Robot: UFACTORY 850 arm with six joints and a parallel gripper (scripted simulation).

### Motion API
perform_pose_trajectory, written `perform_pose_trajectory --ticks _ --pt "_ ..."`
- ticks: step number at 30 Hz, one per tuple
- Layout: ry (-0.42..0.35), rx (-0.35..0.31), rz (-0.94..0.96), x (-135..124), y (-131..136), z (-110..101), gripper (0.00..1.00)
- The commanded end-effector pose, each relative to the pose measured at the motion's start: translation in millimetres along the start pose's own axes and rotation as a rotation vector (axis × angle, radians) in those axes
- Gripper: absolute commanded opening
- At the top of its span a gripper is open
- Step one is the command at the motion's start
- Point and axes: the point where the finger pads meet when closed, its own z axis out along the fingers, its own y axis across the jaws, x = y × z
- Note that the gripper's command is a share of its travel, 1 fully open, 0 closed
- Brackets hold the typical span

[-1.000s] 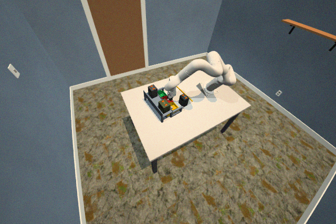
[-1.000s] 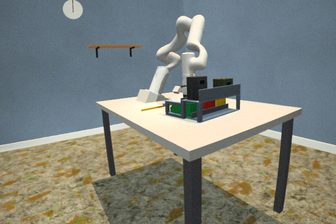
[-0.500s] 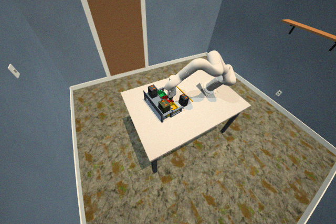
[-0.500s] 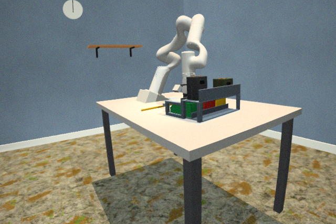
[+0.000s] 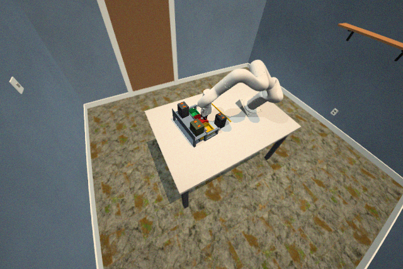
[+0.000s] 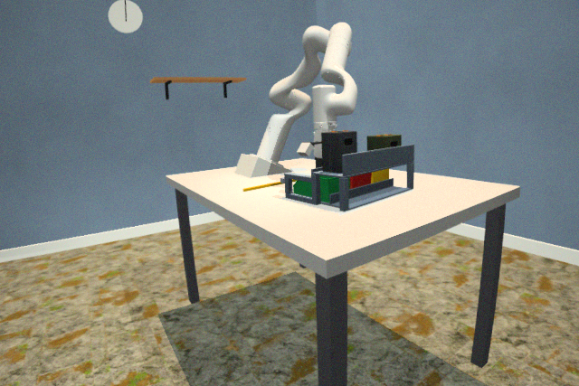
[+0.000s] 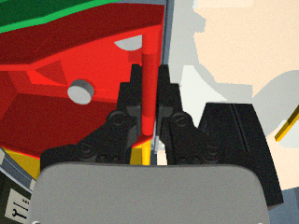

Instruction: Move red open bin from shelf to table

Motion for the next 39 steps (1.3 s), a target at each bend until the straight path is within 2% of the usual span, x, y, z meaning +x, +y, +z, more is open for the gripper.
perform_pose_trajectory --ticks 1,36,39 --pt "0.001 0.002 0.000 0.3 -1.0 -1.1 0.00" --pt "0.001 0.002 0.000 0.3 -1.0 0.3 0.00" --pt "0.001 0.002 0.000 0.3 17.0 0.3 0.00"
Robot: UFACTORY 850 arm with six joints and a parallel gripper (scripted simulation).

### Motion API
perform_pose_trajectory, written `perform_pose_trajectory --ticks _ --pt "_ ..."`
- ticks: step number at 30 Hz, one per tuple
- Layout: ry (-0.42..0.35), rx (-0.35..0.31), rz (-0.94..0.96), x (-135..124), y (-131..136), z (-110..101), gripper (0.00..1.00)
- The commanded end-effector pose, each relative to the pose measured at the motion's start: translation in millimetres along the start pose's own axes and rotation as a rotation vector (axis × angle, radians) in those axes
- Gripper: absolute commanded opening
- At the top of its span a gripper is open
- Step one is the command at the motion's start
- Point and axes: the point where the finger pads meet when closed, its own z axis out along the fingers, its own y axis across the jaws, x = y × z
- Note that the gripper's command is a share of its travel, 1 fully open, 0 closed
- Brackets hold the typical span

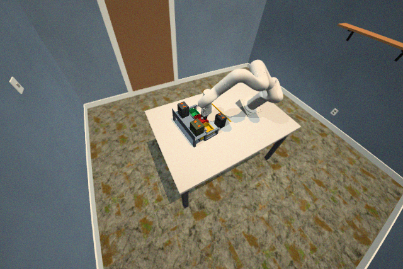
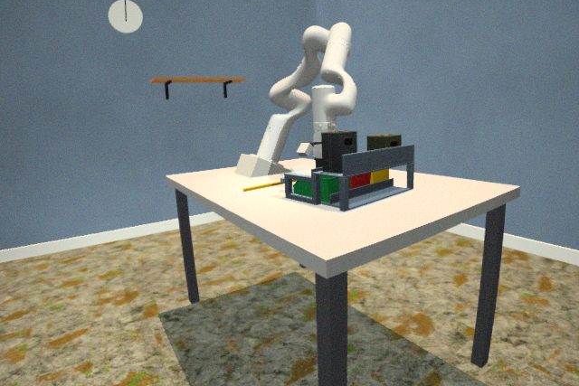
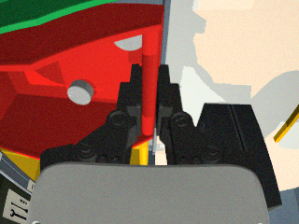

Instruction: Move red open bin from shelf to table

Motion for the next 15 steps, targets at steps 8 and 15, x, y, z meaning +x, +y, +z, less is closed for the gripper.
perform_pose_trajectory --ticks 8,15 --pt "0.000 0.002 0.000 0.3 26.2 -0.8 0.00" --pt "0.000 0.001 0.000 0.3 32.1 -0.8 0.00"
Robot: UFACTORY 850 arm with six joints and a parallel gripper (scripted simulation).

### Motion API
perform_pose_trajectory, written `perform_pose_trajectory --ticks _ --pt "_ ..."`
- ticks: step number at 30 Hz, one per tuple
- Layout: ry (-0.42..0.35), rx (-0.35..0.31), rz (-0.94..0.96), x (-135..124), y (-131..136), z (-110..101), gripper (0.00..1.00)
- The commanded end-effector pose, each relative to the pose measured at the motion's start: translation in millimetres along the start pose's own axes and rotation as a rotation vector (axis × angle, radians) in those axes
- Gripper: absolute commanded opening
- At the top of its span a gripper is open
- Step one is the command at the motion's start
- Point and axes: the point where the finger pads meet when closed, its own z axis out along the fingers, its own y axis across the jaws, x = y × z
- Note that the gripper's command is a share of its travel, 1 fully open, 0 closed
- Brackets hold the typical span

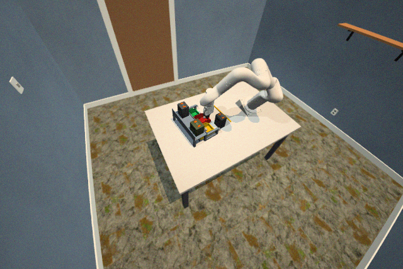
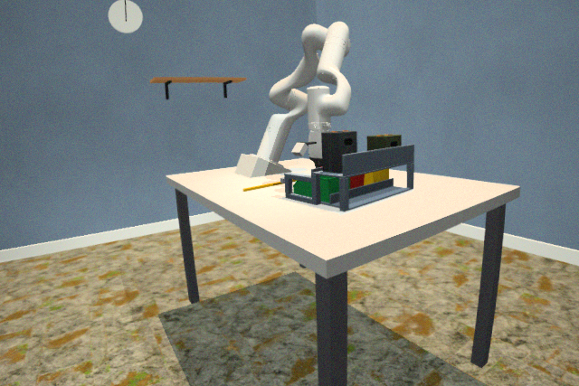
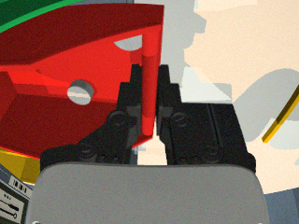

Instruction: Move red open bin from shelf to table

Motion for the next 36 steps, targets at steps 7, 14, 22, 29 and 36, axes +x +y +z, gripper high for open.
perform_pose_trajectory --ticks 7,14,22,29,36 --pt "0.001 0.002 0.000 0.3 29.1 -0.8 0.00" --pt "0.001 0.002 0.000 0.3 29.1 -0.8 0.00" --pt "0.001 0.002 0.000 0.3 58.9 -0.7 0.00" --pt "0.001 0.002 0.000 0.3 58.9 -0.7 0.00" --pt "0.001 0.001 0.000 0.3 76.7 -0.7 0.00"
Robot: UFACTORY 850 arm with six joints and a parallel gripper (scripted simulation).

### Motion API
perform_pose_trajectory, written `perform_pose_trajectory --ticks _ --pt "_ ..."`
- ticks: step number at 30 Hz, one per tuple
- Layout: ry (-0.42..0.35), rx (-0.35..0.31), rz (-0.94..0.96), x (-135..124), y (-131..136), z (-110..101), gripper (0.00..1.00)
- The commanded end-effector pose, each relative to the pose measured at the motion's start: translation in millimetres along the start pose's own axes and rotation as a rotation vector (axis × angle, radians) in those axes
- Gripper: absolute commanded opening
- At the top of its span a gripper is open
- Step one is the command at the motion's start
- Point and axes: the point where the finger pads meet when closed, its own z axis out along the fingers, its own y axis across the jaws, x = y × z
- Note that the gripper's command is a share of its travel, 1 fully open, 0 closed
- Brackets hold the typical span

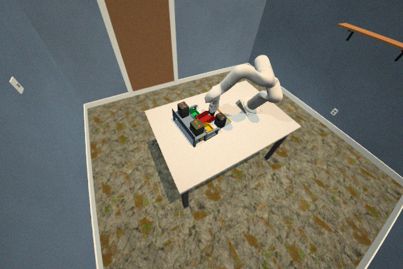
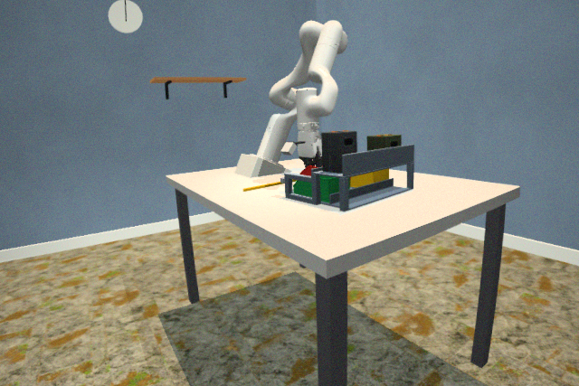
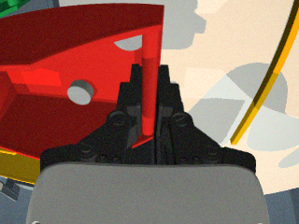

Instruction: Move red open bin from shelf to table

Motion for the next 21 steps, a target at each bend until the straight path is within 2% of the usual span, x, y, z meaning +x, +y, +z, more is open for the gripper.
perform_pose_trajectory --ticks 1,2,14,19,21 --pt "0.000 0.001 0.001 0.3 20.3 -0.6 0.00" --pt "0.000 0.001 0.001 0.3 26.3 -0.6 0.00" --pt "0.000 0.001 0.001 0.3 26.3 -0.6 0.00" --pt "0.000 0.001 0.001 0.3 71.1 -0.4 0.00" --pt "0.000 0.001 0.001 0.3 71.1 -0.4 0.00"
